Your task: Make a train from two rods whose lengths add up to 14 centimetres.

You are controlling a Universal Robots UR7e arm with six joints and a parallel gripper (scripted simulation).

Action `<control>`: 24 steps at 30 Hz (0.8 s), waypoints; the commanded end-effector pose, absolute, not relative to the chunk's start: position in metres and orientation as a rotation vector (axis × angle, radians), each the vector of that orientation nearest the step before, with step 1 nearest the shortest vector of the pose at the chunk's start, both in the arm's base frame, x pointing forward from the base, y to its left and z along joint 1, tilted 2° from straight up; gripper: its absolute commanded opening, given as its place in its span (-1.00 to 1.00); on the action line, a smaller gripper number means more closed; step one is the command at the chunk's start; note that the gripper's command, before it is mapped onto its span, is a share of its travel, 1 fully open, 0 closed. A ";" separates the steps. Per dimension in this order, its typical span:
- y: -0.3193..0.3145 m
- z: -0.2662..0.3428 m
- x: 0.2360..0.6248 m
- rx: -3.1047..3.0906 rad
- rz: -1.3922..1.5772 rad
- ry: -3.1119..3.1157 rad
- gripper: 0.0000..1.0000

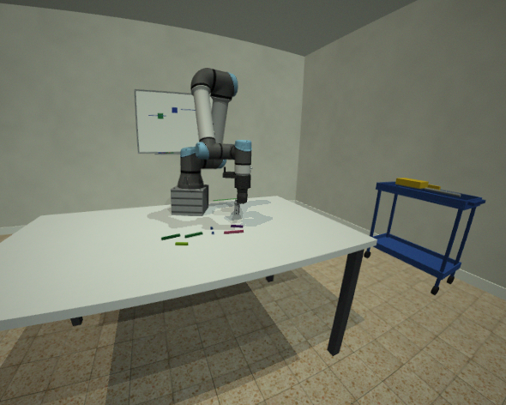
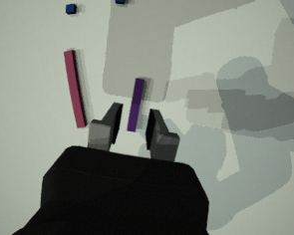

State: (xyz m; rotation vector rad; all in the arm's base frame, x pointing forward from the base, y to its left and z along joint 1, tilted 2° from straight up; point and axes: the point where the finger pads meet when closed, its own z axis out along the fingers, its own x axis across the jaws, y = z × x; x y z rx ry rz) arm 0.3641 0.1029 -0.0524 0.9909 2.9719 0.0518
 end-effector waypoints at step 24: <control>0.104 -0.074 0.365 0.991 0.052 2.971 0.07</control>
